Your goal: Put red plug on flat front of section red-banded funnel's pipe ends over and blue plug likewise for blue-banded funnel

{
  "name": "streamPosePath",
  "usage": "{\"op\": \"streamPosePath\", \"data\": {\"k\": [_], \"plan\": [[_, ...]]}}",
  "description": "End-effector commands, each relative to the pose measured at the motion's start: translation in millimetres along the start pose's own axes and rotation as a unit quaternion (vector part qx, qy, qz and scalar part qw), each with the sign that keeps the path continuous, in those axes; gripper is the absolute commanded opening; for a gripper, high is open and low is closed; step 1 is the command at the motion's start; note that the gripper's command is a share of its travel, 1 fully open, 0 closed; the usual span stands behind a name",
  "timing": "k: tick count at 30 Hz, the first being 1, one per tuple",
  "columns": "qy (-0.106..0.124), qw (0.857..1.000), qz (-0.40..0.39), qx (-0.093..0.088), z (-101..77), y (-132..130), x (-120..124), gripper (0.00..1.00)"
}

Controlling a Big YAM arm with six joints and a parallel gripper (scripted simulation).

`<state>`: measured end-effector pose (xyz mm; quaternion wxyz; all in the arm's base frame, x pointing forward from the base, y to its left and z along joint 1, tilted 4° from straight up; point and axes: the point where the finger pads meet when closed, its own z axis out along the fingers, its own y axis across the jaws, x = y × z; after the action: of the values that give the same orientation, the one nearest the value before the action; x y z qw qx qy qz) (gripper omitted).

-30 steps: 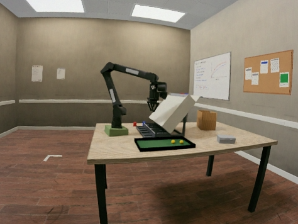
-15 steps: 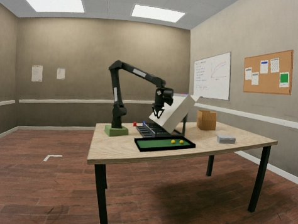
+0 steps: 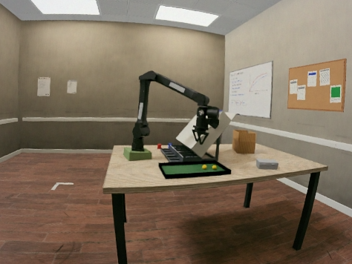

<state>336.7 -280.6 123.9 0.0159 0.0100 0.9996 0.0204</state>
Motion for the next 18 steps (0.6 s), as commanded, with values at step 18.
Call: {"op": "streamPosePath", "data": {"k": [18], "plan": [[-0.016,1.0,-0.009,0.012,-8.5,-48,-30,0.8]]}}
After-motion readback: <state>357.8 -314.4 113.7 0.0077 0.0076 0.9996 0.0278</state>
